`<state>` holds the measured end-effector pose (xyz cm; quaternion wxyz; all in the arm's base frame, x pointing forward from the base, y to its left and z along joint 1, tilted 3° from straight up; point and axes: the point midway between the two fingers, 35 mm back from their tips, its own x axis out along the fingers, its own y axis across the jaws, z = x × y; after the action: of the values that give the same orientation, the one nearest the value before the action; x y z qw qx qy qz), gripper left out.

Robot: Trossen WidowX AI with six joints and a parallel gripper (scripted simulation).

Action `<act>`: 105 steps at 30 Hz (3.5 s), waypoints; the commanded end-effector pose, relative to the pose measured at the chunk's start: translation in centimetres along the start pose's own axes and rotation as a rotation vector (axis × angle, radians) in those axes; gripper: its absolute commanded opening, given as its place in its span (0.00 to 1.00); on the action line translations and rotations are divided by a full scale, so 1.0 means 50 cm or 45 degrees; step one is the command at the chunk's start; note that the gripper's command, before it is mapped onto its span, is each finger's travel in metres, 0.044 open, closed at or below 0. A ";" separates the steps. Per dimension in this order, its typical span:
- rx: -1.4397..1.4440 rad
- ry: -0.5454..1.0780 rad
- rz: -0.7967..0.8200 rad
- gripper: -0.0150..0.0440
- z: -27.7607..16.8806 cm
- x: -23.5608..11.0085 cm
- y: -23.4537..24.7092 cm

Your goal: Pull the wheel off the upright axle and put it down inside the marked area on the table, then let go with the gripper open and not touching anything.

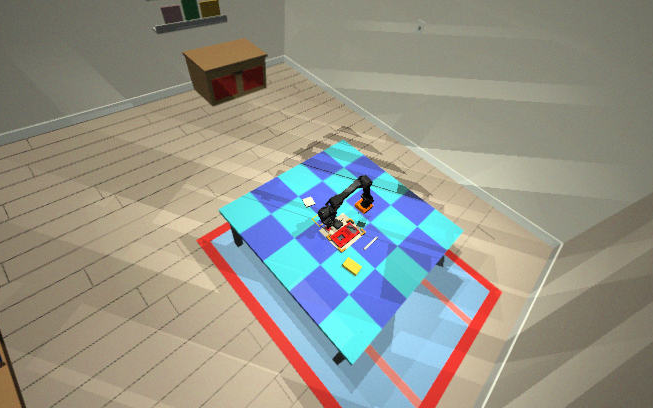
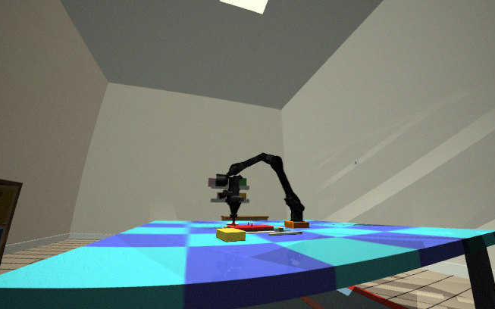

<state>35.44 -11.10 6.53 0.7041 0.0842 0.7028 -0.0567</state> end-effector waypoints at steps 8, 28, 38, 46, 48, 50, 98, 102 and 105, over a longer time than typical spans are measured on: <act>0.001 -0.002 -0.004 0.25 0.001 -0.008 -0.001; 0.001 -0.002 -0.005 0.25 0.002 -0.044 0.000; 0.001 -0.004 -0.002 0.25 -0.004 -0.072 -0.010; 0.001 -0.003 -0.006 0.25 -0.034 -0.078 -0.070; 0.002 -0.003 -0.008 0.25 -0.043 -0.079 -0.084; 0.003 -0.002 -0.009 0.25 -0.052 -0.081 -0.098; 0.002 0.005 -0.015 0.25 -0.130 0.121 -0.198; 0.002 0.006 -0.007 0.34 -0.129 0.112 -0.197; 0.002 0.006 -0.007 0.48 -0.129 0.112 -0.197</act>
<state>27.19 -19.23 0.54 0.7026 0.0825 0.7043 -0.0592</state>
